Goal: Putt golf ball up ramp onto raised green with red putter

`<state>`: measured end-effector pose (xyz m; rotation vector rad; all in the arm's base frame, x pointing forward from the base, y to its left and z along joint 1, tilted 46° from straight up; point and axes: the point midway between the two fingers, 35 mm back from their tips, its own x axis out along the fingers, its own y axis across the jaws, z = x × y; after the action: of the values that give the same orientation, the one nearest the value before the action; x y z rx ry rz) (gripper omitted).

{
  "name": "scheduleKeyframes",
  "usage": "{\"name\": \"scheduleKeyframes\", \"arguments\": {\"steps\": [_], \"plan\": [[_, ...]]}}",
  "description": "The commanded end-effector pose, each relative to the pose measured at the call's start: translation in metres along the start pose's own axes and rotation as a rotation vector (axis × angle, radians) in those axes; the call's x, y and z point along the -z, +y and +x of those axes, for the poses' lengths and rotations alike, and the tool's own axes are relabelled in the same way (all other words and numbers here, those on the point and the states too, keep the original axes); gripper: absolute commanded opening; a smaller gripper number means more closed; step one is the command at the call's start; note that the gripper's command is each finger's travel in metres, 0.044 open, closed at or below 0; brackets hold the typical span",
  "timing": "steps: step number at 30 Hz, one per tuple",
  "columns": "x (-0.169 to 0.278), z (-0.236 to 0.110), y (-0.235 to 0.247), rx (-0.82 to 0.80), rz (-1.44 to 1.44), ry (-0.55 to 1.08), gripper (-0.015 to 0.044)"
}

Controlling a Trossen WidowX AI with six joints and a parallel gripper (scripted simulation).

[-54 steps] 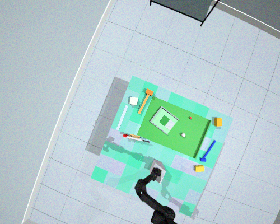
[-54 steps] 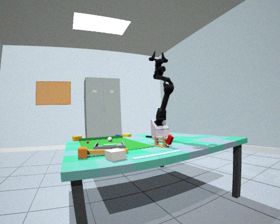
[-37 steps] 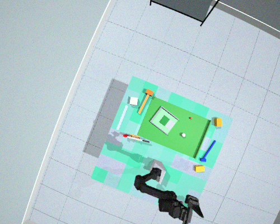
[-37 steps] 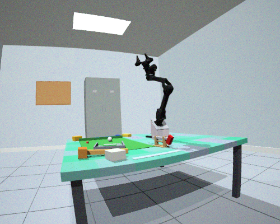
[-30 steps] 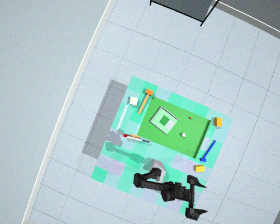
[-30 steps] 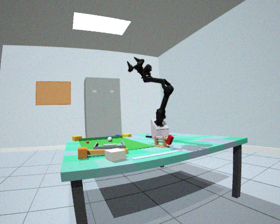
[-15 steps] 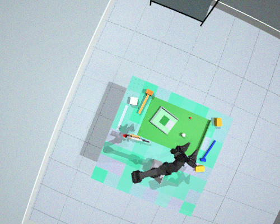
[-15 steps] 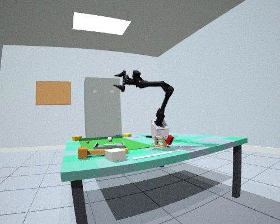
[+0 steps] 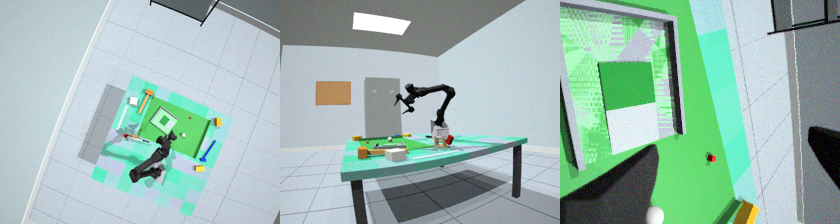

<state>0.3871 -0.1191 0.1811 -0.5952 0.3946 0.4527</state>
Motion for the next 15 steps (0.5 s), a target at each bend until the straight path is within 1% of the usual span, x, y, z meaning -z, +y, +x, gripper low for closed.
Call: {"name": "scheduleKeyframes", "arguments": {"steps": [1, 6, 12, 15], "plan": [[-0.023, 0.016, 0.069, -0.238, -0.049, -0.064, 0.044], [-0.05, 0.016, 0.147, -0.507, -0.098, -0.152, 0.044], [-0.078, -0.009, 0.234, -0.812, -0.136, -0.267, 0.044], [-0.084, -0.018, 0.253, -0.879, -0.141, -0.293, 0.044]]}}
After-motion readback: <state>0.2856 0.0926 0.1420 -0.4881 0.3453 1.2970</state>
